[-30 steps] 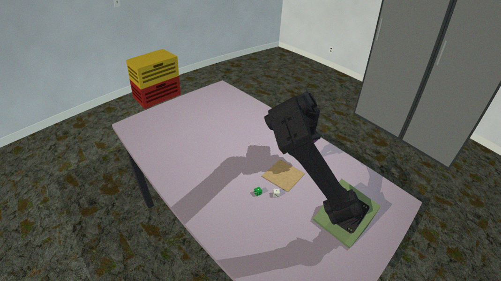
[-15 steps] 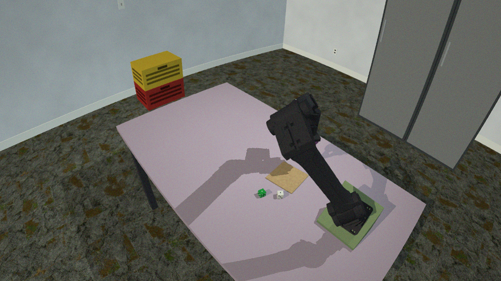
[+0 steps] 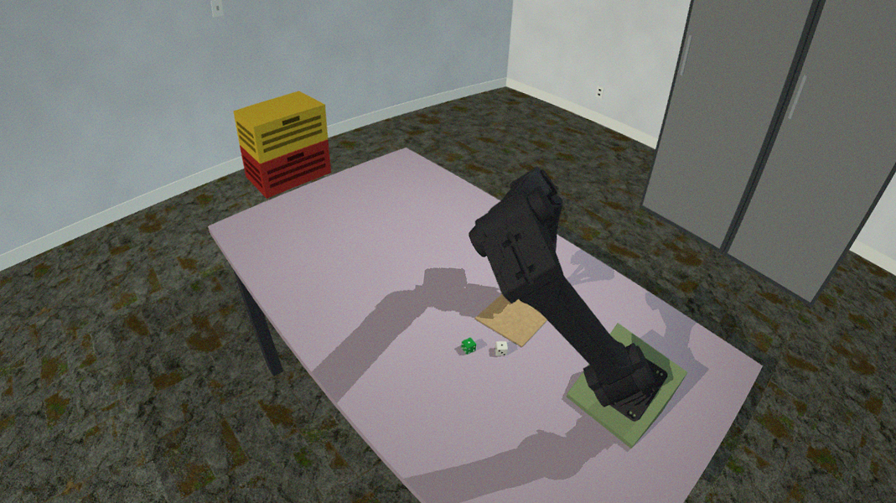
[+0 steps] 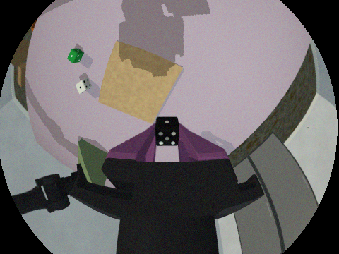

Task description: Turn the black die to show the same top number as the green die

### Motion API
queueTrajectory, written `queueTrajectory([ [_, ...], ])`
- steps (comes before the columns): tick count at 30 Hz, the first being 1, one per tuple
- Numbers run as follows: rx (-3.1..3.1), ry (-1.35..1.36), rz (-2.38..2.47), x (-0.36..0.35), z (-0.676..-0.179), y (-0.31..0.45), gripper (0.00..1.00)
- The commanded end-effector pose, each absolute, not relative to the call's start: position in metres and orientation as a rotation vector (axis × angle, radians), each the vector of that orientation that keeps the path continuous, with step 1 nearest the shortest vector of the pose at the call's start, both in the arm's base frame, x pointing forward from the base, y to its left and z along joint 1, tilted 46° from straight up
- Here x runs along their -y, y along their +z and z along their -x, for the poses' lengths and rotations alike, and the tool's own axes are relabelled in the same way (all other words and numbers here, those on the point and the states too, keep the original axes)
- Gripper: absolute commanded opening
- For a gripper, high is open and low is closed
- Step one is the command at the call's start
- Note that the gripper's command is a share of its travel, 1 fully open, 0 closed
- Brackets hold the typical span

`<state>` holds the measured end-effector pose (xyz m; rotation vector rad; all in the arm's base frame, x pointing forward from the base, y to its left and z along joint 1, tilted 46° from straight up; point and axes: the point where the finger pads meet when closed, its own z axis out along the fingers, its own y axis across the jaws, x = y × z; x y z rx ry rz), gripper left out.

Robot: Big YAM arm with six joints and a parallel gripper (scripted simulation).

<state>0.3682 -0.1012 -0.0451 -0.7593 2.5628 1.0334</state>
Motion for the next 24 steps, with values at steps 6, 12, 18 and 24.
queueTrajectory([
  [6, -2.749, 1.118, 0.345, 0.082, -0.370, -0.032, 0.21],
  [12, -2.838, 1.163, 0.055, 0.073, -0.372, -0.024, 0.21],
  [18, -2.890, 1.192, -0.184, 0.065, -0.373, -0.018, 0.21],
  [24, -2.926, 1.219, -0.468, 0.057, -0.375, -0.011, 0.21],
])
